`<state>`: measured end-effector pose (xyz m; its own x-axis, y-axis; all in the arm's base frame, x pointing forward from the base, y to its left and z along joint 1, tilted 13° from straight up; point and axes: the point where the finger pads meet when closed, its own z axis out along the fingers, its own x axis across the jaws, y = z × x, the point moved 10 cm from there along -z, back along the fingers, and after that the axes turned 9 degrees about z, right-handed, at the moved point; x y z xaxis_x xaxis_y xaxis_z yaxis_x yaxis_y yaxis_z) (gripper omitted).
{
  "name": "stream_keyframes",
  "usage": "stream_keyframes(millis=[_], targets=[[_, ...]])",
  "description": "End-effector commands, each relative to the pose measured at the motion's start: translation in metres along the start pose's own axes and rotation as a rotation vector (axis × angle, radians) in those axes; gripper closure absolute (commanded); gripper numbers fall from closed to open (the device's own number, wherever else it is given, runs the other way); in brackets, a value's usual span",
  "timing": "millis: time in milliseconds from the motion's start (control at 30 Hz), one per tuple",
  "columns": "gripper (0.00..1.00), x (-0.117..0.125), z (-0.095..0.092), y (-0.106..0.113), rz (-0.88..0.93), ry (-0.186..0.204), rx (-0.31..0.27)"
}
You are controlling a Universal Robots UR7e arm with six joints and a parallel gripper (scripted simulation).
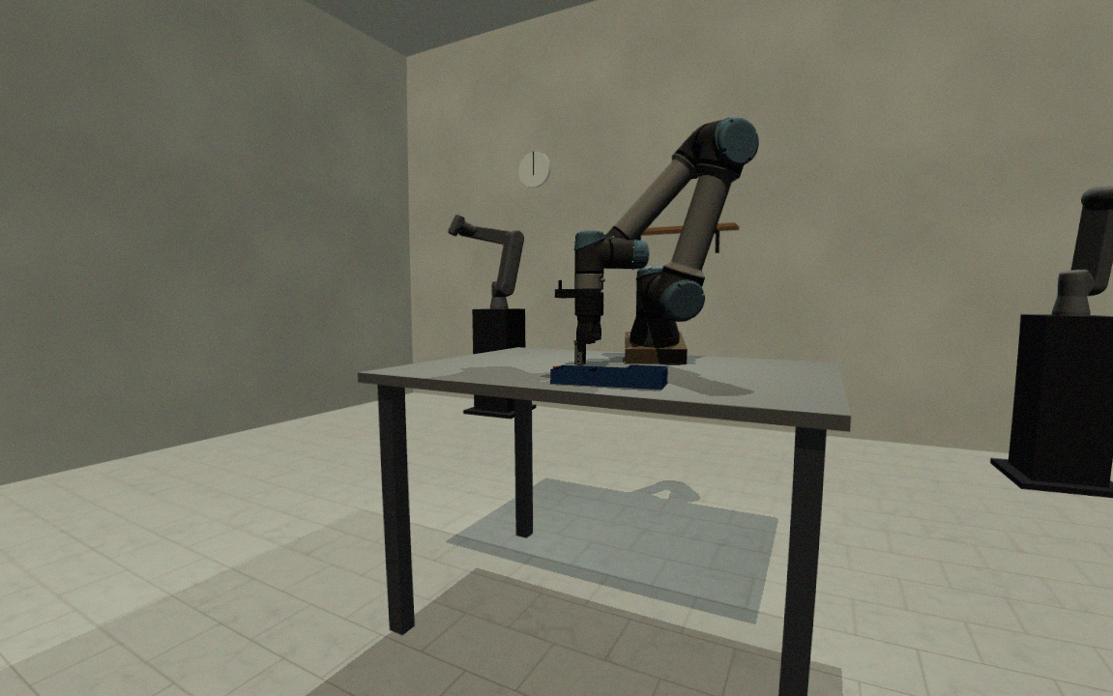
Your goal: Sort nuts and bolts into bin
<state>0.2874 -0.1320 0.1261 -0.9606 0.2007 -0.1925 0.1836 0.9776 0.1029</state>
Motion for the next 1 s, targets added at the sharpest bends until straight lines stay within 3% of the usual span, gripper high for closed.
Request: stream_keyframes(millis=[0,300,800,967], targets=[[0.66,0.000,-0.014,0.000,-0.001,-0.001,0.000],[0.66,0.000,-0.044,0.000,-0.001,-0.001,0.000],[0.66,0.000,-0.044,0.000,-0.001,-0.001,0.000],[0.66,-0.007,-0.044,0.016,-0.001,-0.001,0.000]])
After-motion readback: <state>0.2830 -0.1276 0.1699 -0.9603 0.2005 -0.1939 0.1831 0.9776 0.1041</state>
